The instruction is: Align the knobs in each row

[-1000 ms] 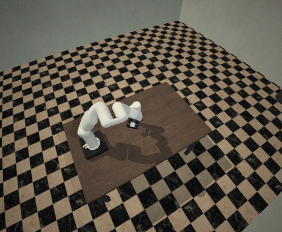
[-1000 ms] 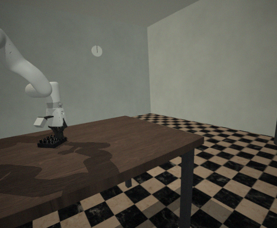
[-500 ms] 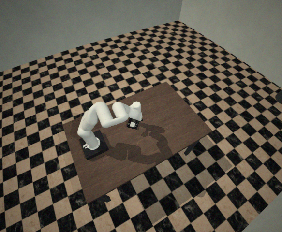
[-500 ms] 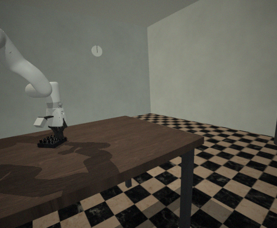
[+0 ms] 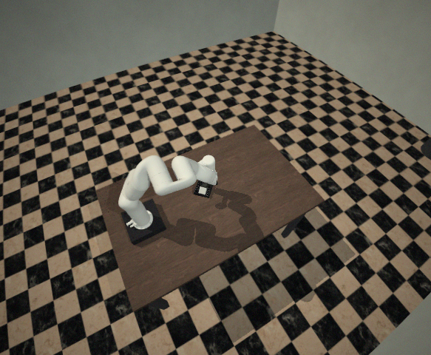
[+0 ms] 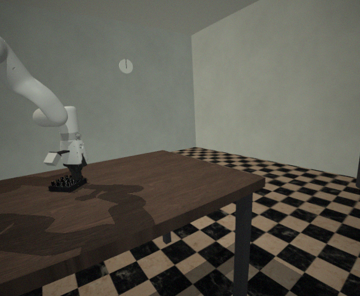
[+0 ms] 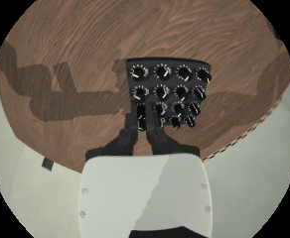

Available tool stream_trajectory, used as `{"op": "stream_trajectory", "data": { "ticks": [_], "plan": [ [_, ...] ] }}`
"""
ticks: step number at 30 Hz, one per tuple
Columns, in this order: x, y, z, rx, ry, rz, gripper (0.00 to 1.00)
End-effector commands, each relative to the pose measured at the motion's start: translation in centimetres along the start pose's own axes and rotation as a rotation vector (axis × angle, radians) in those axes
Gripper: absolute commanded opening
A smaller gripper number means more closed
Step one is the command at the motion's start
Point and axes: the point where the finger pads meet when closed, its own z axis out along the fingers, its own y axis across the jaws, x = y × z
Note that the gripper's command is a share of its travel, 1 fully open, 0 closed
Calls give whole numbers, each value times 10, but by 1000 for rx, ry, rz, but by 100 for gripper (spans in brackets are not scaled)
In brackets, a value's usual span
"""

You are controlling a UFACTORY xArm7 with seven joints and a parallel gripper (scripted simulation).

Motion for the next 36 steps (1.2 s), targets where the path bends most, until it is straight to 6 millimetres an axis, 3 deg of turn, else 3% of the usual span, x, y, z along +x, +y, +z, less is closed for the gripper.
{"op": "stream_trajectory", "data": {
  "ticks": [1,36],
  "plan": [
    [-1,-1,-1,3,-3,0,8],
    [-1,-1,-1,3,-3,43,8]
  ]
}}
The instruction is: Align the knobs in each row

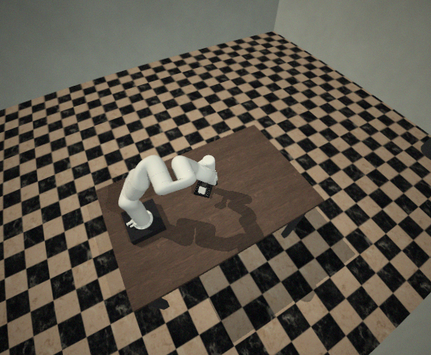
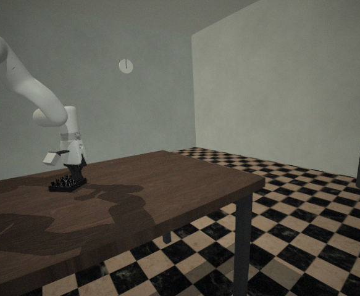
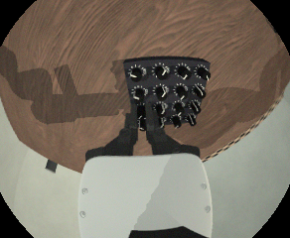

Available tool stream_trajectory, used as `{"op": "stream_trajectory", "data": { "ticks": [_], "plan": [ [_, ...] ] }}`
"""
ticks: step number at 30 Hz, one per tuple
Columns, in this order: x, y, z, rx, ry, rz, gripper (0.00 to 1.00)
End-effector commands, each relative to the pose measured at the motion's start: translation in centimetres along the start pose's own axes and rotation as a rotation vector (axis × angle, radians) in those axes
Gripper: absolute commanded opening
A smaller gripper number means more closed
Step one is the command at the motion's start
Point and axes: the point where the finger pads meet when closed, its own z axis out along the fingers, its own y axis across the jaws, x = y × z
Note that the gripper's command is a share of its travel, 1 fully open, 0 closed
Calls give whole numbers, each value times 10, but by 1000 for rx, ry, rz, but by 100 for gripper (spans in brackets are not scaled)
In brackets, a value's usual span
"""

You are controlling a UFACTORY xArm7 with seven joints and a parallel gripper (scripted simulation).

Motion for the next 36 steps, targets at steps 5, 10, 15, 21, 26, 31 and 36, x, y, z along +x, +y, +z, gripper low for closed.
{"op": "stream_trajectory", "data": {
  "ticks": [5,10,15,21,26,31,36],
  "plan": [
    [-1,-1,-1,3,-3,51,8],
    [-1,-1,-1,3,-3,118,8],
    [-1,-1,-1,3,-3,204,8],
    [-1,-1,-1,3,-3,285,8],
    [-1,-1,-1,2,-3,401,8],
    [-1,-1,-1,2,-4,528,8],
    [-1,-1,-1,2,-4,608,8]
  ]
}}
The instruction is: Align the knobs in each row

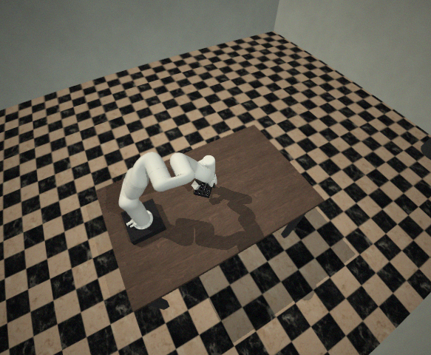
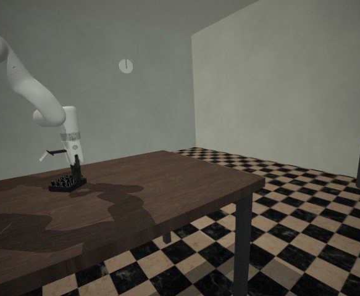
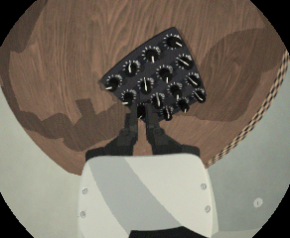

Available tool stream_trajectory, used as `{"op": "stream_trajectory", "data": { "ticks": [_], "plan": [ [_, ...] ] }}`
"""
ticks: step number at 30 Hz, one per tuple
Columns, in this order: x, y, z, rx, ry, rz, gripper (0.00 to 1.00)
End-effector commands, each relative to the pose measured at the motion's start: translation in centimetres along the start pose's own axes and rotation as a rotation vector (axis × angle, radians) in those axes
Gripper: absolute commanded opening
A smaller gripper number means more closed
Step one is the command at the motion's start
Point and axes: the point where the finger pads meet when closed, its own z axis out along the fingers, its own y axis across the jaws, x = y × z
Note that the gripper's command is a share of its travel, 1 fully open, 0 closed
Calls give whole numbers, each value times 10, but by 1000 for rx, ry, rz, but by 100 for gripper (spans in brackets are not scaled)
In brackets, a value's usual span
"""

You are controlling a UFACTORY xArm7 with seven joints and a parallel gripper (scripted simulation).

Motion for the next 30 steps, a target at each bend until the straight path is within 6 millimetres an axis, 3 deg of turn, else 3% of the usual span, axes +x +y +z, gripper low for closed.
{"op": "stream_trajectory", "data": {
  "ticks": [1,13,30],
  "plan": [
    [-2,0,-1,5,-5,82,8],
    [-2,0,-1,4,-6,403,8],
    [-2,0,-2,3,-7,724,8]
  ]
}}
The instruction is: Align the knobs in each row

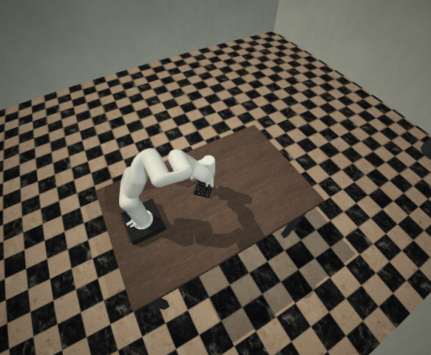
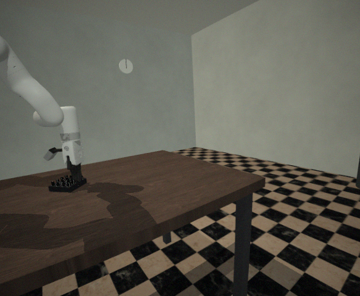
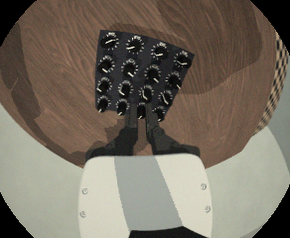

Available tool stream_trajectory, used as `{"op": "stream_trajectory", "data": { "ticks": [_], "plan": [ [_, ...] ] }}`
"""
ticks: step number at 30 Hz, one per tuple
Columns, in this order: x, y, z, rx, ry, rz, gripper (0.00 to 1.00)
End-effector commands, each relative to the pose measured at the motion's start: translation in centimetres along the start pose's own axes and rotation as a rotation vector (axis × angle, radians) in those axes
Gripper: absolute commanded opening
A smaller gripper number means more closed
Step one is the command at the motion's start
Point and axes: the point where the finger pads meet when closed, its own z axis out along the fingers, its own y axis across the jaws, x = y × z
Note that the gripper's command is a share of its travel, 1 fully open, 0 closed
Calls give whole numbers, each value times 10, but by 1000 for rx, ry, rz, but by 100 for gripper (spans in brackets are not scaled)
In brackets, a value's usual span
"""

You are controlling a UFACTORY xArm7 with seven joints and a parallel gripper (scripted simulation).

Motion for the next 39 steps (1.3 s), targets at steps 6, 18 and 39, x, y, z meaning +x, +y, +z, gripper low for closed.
{"op": "stream_trajectory", "data": {
  "ticks": [6,18,39],
  "plan": [
    [-1,1,-2,0,-6,108,8],
    [-1,1,-2,-1,-6,204,8],
    [-1,1,-2,-1,-6,224,8]
  ]
}}
